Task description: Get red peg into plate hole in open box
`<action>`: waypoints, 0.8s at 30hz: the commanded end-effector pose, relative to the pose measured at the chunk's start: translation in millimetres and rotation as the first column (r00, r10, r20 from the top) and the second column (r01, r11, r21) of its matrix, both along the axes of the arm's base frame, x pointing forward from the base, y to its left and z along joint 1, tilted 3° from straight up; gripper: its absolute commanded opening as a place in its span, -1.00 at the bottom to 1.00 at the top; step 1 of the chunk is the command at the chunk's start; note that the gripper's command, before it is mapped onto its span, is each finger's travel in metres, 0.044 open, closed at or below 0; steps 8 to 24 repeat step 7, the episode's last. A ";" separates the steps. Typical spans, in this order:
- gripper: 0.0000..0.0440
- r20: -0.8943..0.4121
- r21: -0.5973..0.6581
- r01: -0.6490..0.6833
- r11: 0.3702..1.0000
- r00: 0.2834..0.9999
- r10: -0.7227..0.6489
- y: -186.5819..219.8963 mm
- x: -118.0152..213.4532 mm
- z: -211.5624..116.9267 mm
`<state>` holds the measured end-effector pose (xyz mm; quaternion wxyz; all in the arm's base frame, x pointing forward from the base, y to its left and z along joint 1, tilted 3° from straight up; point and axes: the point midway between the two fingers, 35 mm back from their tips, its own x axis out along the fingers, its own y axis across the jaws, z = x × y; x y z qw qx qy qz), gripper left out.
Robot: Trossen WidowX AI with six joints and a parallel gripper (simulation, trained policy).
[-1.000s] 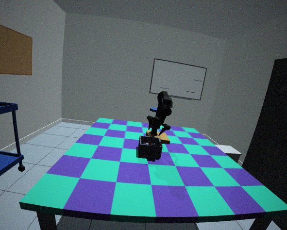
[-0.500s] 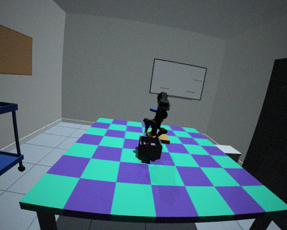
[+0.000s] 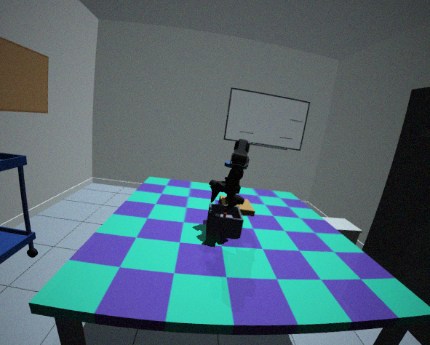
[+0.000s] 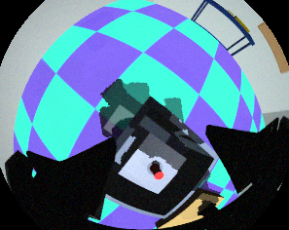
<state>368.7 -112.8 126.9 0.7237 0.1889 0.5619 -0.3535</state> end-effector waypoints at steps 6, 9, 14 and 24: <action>1.00 0.036 0.011 0.066 0.998 0.997 -0.067 -16.4 9.1 -4.9; 1.00 0.041 0.013 0.074 0.997 0.996 -0.074 -18.4 10.0 -5.1; 1.00 0.041 0.013 0.074 0.997 0.996 -0.074 -18.4 10.0 -5.1; 1.00 0.041 0.013 0.074 0.997 0.996 -0.074 -18.4 10.0 -5.1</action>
